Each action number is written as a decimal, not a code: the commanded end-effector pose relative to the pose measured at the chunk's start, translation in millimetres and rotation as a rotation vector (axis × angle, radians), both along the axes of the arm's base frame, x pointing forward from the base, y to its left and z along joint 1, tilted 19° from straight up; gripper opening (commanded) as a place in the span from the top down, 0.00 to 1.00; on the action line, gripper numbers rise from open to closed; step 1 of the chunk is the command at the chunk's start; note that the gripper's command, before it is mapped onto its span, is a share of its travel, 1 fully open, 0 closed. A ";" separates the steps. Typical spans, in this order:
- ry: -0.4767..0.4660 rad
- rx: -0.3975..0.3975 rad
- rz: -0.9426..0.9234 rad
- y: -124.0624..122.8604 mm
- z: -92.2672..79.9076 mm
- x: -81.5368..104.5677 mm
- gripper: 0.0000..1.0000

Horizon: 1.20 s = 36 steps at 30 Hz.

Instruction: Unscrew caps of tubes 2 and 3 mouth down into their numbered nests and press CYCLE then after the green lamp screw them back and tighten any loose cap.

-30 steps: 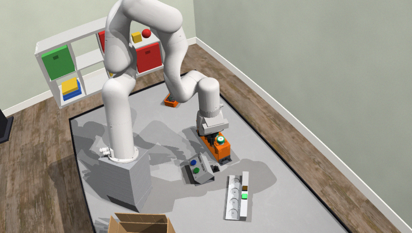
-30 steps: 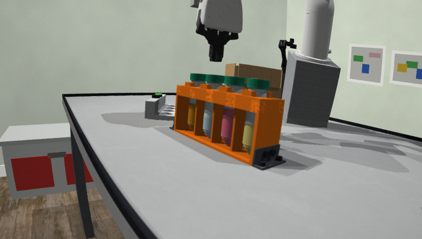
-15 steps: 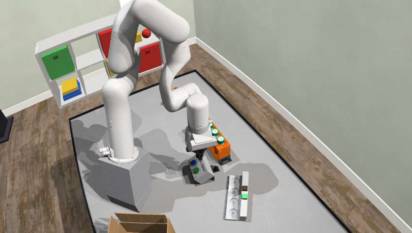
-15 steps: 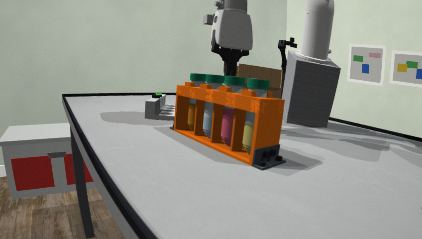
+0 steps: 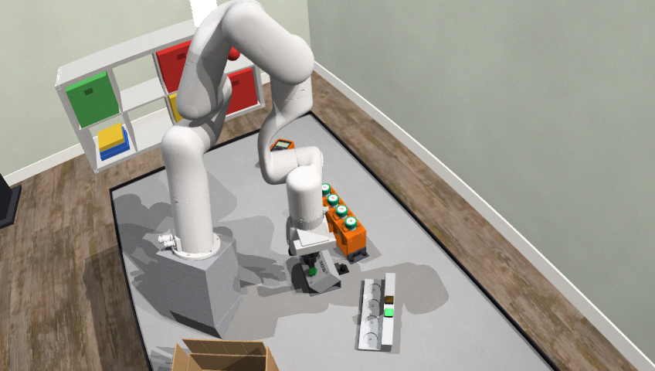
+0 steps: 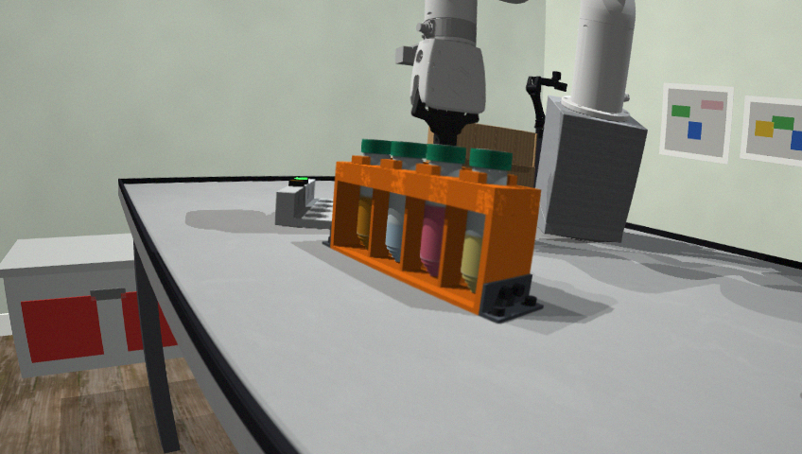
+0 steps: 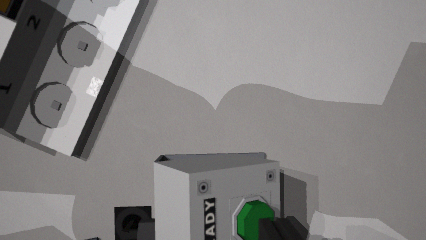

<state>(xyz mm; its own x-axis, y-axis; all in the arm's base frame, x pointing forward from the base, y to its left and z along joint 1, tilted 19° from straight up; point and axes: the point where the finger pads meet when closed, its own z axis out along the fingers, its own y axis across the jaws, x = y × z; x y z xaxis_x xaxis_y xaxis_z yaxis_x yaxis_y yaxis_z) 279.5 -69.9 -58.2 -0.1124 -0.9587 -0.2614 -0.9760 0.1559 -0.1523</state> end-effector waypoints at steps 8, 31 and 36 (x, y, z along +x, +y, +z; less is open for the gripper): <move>-0.034 -0.009 -0.006 2.9 -17.5 4.4 1.00; -0.034 -0.009 -0.006 3.3 -19.4 4.8 1.00; -0.034 -0.009 -0.006 3.7 -21.0 5.2 1.00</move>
<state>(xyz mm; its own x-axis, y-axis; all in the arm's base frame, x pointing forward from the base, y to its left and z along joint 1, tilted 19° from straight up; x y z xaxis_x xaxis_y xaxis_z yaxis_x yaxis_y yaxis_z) 283.8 -65.5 -78.4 -0.1087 -0.9599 -0.2586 -0.9697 0.1596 -0.1851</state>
